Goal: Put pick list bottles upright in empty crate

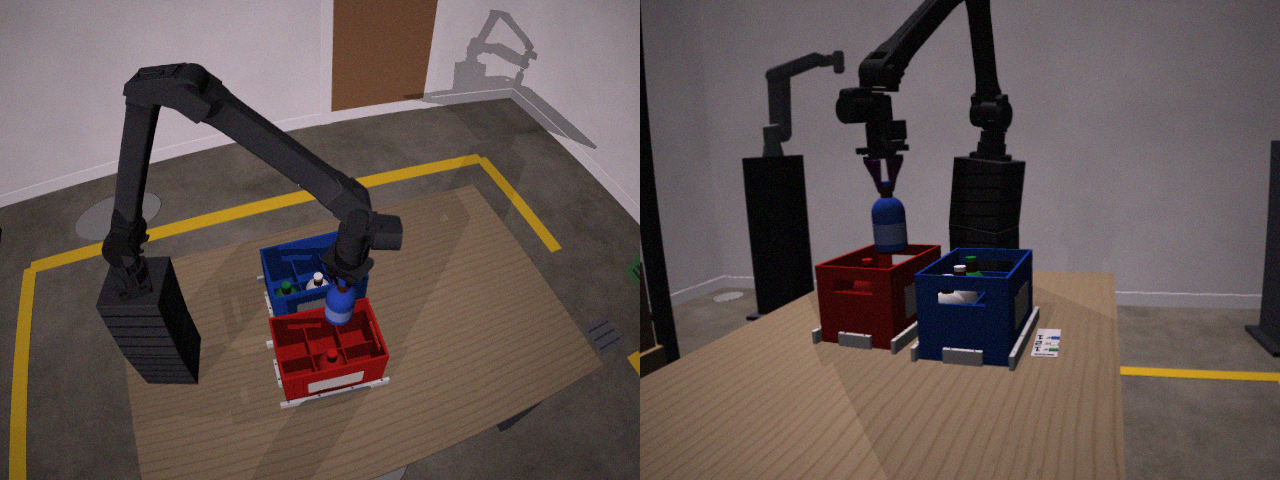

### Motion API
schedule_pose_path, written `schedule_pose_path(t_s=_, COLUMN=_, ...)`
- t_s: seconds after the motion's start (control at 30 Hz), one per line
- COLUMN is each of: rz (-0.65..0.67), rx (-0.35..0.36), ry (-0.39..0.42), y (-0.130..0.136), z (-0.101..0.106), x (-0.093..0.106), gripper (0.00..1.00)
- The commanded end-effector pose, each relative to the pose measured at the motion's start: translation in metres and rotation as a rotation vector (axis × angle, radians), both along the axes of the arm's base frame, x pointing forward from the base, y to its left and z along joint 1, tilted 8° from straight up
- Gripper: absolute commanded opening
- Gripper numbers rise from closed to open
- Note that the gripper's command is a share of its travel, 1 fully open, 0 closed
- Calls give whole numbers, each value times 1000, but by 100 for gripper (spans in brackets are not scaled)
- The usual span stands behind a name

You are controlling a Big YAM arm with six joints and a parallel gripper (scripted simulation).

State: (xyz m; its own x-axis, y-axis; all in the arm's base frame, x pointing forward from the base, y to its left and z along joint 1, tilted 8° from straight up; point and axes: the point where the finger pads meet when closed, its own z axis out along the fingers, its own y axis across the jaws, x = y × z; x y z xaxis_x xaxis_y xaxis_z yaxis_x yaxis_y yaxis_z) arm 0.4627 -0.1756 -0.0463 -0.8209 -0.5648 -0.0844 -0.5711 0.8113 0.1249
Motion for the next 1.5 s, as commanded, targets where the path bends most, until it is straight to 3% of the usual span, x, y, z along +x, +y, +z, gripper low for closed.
schedule_pose_path(t_s=0.0, rz=-42, rx=-59, ry=-131, y=-26, z=53, x=35, gripper=0)
schedule_pose_path(t_s=0.07, rz=-25, rx=-40, ry=-87, y=-5, z=38, x=17, gripper=0)
schedule_pose_path(t_s=0.17, rz=-16, rx=-34, ry=-74, y=7, z=38, x=13, gripper=0)
schedule_pose_path(t_s=0.23, rz=-16, rx=-49, ry=-113, y=4, z=48, x=28, gripper=0)
schedule_pose_path(t_s=0.33, rz=-16, rx=-37, ry=-85, y=15, z=39, x=13, gripper=0)
schedule_pose_path(t_s=0.53, rz=-16, rx=-43, ry=-103, y=20, z=46, x=20, gripper=0)
schedule_pose_path(t_s=0.57, rz=-42, rx=-53, ry=-125, y=5, z=53, x=25, gripper=0)
schedule_pose_path(t_s=0.63, rz=-23, rx=-36, ry=-84, y=26, z=40, x=8, gripper=0)
schedule_pose_path(t_s=0.77, rz=-16, rx=-43, ry=-107, y=33, z=48, x=18, gripper=0)
schedule_pose_path(t_s=0.87, rz=-16, rx=-36, ry=-88, y=42, z=42, x=7, gripper=0)
schedule_pose_path(t_s=1.03, rz=-16, rx=-38, ry=-97, y=50, z=46, x=8, gripper=0)
schedule_pose_path(t_s=1.1, rz=-16, rx=-38, ry=-97, y=50, z=46, x=8, gripper=0)
schedule_pose_path(t_s=1.13, rz=-42, rx=-50, ry=-131, y=35, z=58, x=21, gripper=0)
schedule_pose_path(t_s=1.2, rz=-18, rx=-36, ry=-88, y=56, z=44, x=3, gripper=0)
schedule_pose_path(t_s=1.27, rz=-16, rx=-32, ry=-75, y=63, z=43, x=-3, gripper=0)
schedule_pose_path(t_s=1.37, rz=-16, rx=-41, ry=-112, y=64, z=53, x=12, gripper=0)
schedule_pose_path(t_s=1.47, rz=-16, rx=-34, ry=-87, y=73, z=45, x=-2, gripper=0)
